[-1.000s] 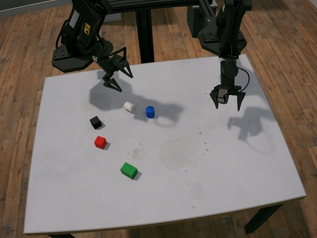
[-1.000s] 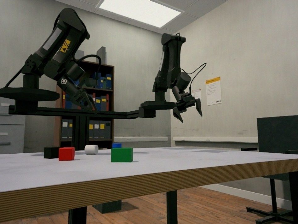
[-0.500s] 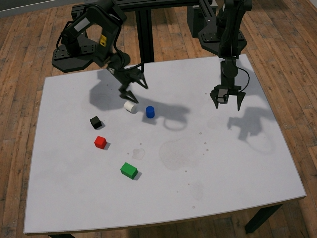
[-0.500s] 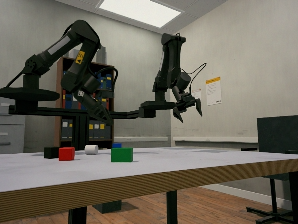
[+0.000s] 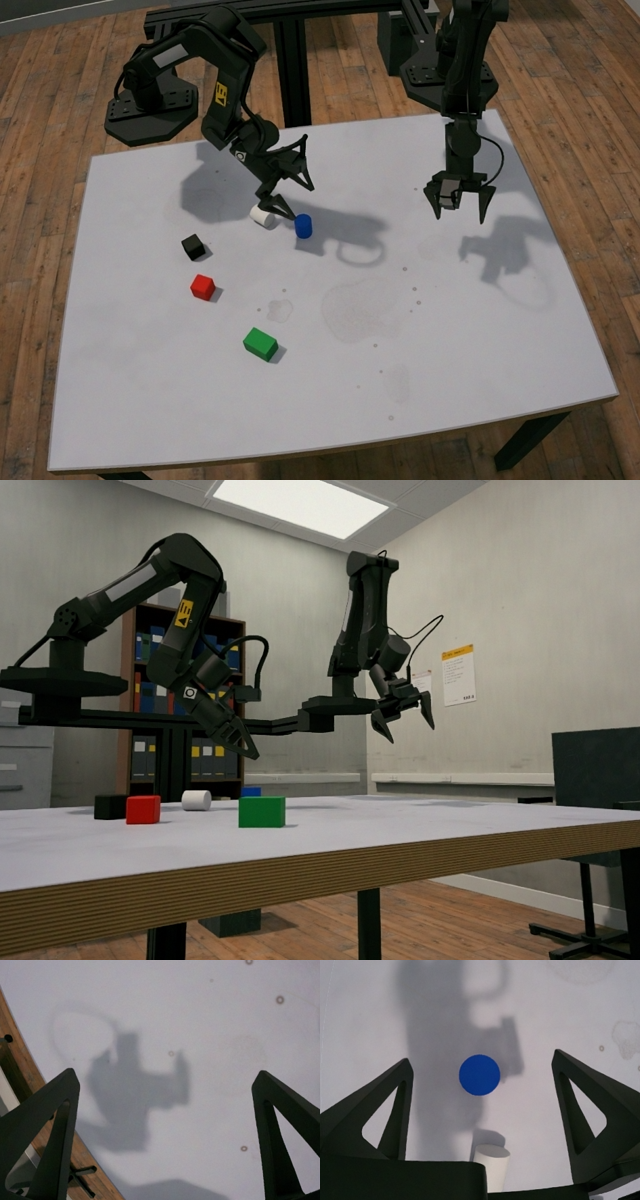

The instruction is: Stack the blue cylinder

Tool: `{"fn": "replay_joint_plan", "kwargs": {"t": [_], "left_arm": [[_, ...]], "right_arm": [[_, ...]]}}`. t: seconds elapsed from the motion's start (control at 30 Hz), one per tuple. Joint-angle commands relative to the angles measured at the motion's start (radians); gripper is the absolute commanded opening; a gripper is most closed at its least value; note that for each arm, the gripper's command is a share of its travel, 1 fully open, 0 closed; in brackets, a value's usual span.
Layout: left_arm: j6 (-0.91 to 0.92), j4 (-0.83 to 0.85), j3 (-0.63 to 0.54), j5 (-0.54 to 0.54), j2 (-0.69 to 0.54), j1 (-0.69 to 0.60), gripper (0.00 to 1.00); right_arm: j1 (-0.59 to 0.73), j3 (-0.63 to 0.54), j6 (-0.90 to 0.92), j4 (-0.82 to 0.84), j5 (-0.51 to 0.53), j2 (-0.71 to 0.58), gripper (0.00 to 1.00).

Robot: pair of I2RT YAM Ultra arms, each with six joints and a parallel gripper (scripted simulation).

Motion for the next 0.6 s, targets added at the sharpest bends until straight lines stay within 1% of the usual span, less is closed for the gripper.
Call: {"fn": "replay_joint_plan", "kwargs": {"t": [0.0, 0.23, 0.3, 0.4, 0.57], "left_arm": [[0.000, 0.004, 0.002, 0.000, -0.006, 0.000, 1.00], [-0.035, 0.004, 0.016, 0.015, -0.022, -0.017, 1.00], [-0.071, 0.005, 0.025, 0.025, -0.039, -0.052, 1.00], [-0.132, 0.009, 0.042, 0.047, -0.084, -0.137, 1.00], [-0.225, 0.009, 0.089, 0.072, -0.183, -0.331, 1.00]], "right_arm": [[-0.009, 0.019, -0.006, 0.013, -0.008, -0.008, 1.00], [-0.021, 0.007, -0.014, 0.028, -0.016, -0.008, 1.00], [-0.056, 0.002, -0.011, 0.041, -0.013, -0.004, 1.00], [-0.138, -0.023, -0.007, 0.062, -0.001, 0.007, 1.00], [-0.344, -0.053, -0.004, 0.100, 0.005, 0.013, 1.00]]}}
